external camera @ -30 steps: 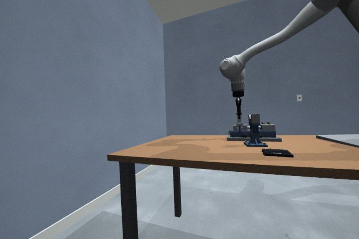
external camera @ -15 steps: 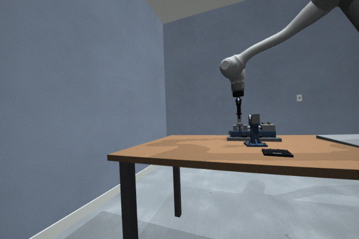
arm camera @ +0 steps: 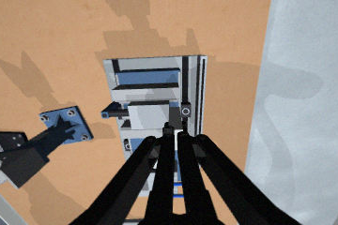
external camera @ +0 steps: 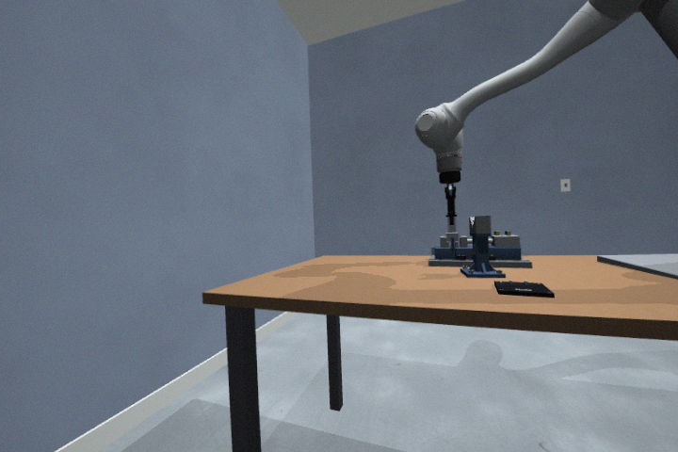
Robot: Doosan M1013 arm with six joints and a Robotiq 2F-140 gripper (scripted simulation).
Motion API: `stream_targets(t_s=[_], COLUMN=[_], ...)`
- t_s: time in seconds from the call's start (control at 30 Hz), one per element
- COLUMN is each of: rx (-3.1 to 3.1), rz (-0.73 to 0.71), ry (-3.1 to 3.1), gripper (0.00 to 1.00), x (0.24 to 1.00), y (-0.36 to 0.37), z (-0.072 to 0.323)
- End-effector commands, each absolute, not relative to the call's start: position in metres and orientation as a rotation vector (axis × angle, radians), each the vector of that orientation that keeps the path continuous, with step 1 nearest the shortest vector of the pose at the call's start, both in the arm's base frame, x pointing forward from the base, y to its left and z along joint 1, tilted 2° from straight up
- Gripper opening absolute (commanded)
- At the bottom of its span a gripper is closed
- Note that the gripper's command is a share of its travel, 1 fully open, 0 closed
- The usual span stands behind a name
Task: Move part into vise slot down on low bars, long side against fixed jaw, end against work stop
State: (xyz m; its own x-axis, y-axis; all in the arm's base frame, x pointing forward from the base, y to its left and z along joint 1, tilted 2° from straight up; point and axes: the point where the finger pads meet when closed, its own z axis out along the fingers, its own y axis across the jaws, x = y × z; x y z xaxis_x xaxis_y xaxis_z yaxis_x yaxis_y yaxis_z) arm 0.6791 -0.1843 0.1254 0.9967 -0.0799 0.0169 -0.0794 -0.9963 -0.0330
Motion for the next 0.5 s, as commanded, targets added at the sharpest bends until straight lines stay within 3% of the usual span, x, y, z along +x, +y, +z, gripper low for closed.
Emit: stream_targets(t_s=[0.0,0.47], rx=[-3.106,-3.106], rz=[-0.029,-0.029], ry=[0.124,0.124], gripper=[0.0,0.0], x=[0.6792,0.6794], y=[-0.1839,-0.181], z=[0.1256,0.1257])
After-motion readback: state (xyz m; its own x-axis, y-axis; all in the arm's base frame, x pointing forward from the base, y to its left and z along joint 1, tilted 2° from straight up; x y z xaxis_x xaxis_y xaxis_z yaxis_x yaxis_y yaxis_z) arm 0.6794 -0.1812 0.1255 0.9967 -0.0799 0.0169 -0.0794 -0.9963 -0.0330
